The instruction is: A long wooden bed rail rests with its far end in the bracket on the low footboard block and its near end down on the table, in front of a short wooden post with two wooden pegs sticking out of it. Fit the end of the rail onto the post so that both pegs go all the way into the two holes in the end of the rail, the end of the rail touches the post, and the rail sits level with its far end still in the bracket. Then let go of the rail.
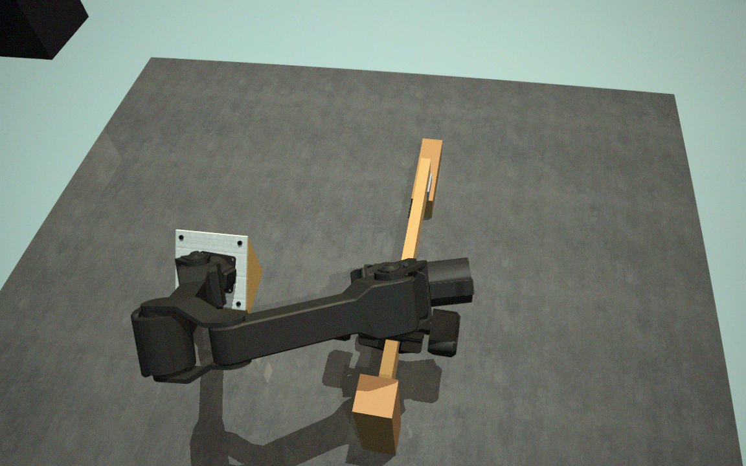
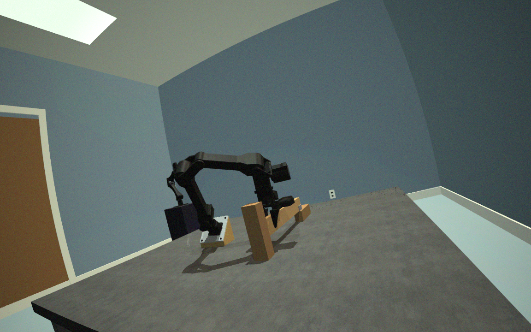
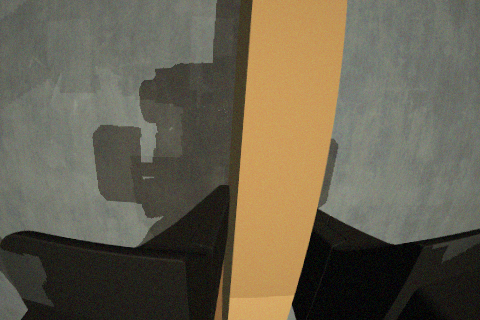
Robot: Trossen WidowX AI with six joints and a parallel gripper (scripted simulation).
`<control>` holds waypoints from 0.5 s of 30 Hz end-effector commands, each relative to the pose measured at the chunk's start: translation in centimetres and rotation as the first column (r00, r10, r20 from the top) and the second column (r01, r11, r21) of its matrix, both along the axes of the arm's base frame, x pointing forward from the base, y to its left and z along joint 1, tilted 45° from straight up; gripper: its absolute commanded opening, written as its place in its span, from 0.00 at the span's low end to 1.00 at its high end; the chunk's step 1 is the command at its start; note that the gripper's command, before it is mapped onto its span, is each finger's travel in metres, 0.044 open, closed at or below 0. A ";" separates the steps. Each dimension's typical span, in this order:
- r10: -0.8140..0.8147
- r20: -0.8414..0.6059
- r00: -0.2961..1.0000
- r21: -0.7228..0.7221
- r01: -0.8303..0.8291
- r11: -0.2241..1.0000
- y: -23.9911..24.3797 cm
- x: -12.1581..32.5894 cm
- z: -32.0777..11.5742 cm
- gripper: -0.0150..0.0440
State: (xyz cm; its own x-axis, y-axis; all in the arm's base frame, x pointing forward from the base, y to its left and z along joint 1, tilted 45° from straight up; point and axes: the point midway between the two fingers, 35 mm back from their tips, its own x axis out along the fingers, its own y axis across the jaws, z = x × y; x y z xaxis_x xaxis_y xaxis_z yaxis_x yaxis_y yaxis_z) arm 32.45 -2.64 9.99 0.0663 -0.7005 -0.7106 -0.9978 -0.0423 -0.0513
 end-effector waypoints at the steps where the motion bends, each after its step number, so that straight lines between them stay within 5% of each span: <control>1: 0.003 -0.002 1.000 0.001 -0.003 1.000 -0.1 0.0 0.2 0.25; 15: 0.003 -0.002 1.000 0.001 -0.003 1.000 -0.4 0.0 0.5 0.25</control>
